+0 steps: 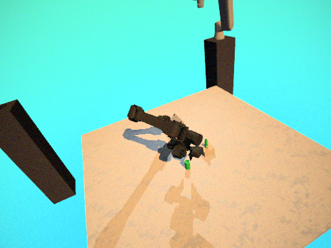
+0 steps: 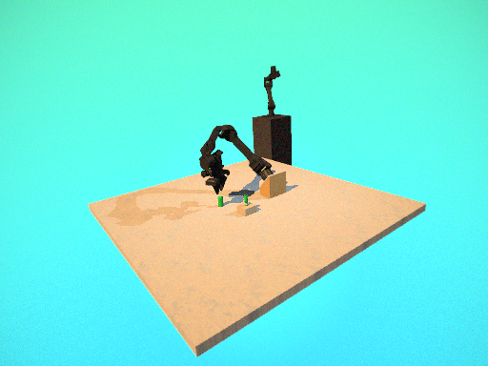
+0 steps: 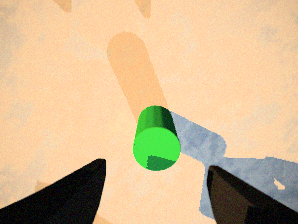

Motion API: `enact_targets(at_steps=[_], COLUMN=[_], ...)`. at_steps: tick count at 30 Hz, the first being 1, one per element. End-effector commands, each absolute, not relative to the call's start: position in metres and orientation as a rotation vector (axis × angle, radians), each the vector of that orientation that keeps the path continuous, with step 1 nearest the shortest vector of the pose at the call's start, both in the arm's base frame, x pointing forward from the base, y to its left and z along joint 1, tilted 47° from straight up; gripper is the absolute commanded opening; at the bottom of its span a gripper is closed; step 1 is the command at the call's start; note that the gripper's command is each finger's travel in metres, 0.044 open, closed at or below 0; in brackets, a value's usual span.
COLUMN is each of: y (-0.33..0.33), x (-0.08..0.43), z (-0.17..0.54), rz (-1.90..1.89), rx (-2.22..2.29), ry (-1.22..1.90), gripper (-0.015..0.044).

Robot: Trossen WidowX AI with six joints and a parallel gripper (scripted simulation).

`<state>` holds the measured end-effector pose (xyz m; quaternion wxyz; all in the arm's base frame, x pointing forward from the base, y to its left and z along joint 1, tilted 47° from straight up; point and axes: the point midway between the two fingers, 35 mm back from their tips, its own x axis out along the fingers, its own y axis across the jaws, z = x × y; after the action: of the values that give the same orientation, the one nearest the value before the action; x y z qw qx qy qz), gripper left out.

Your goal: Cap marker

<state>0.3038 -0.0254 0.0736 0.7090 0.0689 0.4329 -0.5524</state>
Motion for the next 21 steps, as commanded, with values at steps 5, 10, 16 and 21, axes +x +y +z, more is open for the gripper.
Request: enact_targets(at_steps=[5, 10, 16, 21], y=[-0.035, -0.041, -0.048, -0.054], x=[0.303, 0.304, 0.304, 0.304], z=[0.064, 0.058, 0.052, 0.046], rz=[-1.228, -1.228, -1.227, -1.227], rx=[0.144, 0.145, 0.145, 0.145], ry=[0.963, 0.963, 0.963, 0.963], gripper=[0.0247, 0.0247, 0.0247, 0.0247])
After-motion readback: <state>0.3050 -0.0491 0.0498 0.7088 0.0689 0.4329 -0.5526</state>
